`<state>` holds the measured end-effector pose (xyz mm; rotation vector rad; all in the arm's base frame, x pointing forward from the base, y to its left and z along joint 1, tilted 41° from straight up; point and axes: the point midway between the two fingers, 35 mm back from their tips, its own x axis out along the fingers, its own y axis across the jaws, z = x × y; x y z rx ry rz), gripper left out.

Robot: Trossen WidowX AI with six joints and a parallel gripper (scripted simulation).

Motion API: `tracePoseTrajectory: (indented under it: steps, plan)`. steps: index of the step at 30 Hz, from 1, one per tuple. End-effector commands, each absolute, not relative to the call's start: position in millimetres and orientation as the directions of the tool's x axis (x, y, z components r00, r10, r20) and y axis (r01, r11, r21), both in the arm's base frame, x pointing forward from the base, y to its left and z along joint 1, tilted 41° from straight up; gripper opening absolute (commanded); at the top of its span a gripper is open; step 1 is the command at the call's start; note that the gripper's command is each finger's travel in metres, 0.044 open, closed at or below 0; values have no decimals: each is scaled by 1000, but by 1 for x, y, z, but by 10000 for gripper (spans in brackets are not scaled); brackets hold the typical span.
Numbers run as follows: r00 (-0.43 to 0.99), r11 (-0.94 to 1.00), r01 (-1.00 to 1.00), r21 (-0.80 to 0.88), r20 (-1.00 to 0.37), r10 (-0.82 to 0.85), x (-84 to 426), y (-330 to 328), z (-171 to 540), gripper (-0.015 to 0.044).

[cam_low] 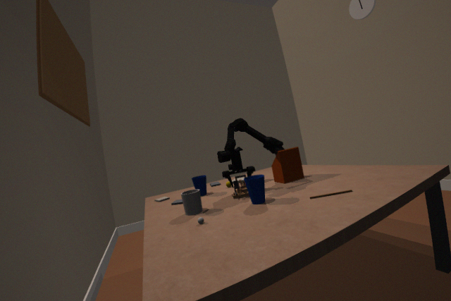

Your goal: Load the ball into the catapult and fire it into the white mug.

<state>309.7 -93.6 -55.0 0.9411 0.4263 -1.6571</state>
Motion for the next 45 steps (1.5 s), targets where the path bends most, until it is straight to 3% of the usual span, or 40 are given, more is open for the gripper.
tracePoseTrajectory:
  steps: [1, 5, 15, 22, 27, 32, 45]
  plan:
    - [-62, -306, 934, 184, -759, -648, 307, -99, -60, 440]
    - [-62, -306, 934, 185, -759, -648, 306, -101, -62, 440]
    - [-56, -309, 932, 191, -763, -644, 308, -98, -60, 177]
    - [-56, -309, 932, 191, -763, -644, 308, -98, -60, 131]
    - [-59, -309, 932, 188, -765, -641, 311, -67, -24, 0]
    - [-59, -273, 949, 156, -765, -642, 310, -64, -23, 0]
    - [-60, 60, 990, -129, -764, -643, 308, -56, -32, 0]
